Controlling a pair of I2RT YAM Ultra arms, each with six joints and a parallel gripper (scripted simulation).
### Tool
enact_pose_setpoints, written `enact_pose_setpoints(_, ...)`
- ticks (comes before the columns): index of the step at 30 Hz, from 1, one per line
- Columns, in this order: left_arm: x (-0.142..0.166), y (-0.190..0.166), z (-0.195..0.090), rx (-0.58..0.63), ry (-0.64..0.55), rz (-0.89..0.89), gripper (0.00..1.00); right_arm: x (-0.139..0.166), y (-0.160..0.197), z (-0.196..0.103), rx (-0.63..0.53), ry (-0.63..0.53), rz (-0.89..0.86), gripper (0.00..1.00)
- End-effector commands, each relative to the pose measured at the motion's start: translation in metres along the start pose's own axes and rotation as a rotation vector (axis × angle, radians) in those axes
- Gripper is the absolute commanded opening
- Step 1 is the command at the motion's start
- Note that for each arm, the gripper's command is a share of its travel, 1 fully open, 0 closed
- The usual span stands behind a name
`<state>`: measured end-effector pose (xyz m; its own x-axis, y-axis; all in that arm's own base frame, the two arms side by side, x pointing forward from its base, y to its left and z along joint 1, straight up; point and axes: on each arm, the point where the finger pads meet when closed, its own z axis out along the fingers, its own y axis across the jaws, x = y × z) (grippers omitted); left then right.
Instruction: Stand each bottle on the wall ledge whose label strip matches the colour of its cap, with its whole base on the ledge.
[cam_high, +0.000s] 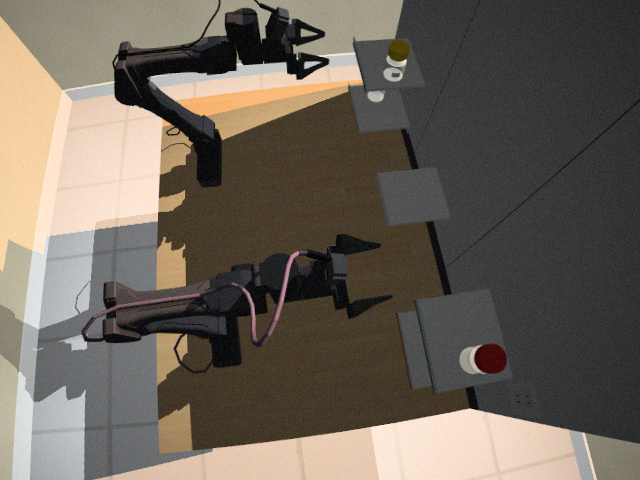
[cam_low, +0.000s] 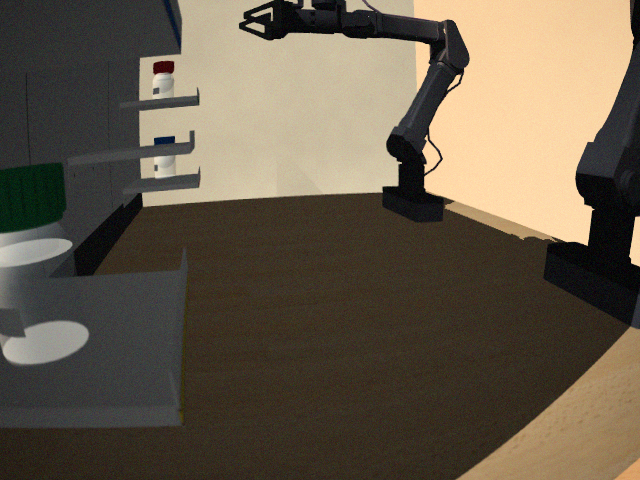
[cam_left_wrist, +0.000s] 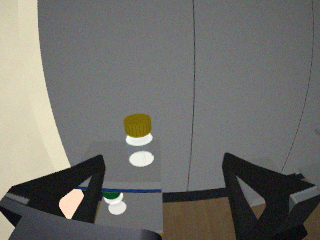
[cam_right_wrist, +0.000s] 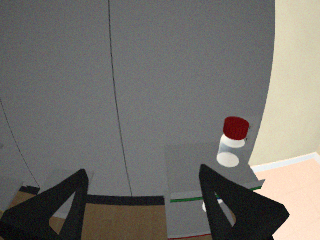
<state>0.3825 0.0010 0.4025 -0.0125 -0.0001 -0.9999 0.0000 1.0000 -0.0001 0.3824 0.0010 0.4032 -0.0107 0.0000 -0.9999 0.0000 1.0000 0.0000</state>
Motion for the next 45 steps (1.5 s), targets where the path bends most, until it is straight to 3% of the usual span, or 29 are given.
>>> enact_pose_setpoints(1, -0.005, 0.000, -0.001, 0.000, -0.013, 0.000, 1.00, -0.004, 0.000, -0.001, 0.000, -0.011, 0.000, 1.00)
enact_pose_setpoints(18, -0.005, 0.000, -0.001, 0.000, -0.013, 0.000, 1.00, -0.004, 0.000, -0.001, 0.000, -0.011, 0.000, 1.00)
enact_pose_setpoints(24, 0.018, 0.003, 0.001, 0.019, 0.121, -0.027, 1.00, 0.005, -0.001, -0.006, -0.059, 0.054, -0.009, 1.00)
enact_pose_setpoints(32, 0.013, 0.028, 0.004, -0.012, 0.250, -0.053, 1.00, 0.016, -0.073, -0.014, -0.010, 0.177, -0.004, 1.00)
enact_pose_setpoints(45, -0.003, 0.038, 0.008, -0.031, 0.232, -0.055, 1.00, 0.011, -0.141, -0.024, 0.090, 0.229, 0.000, 1.00)
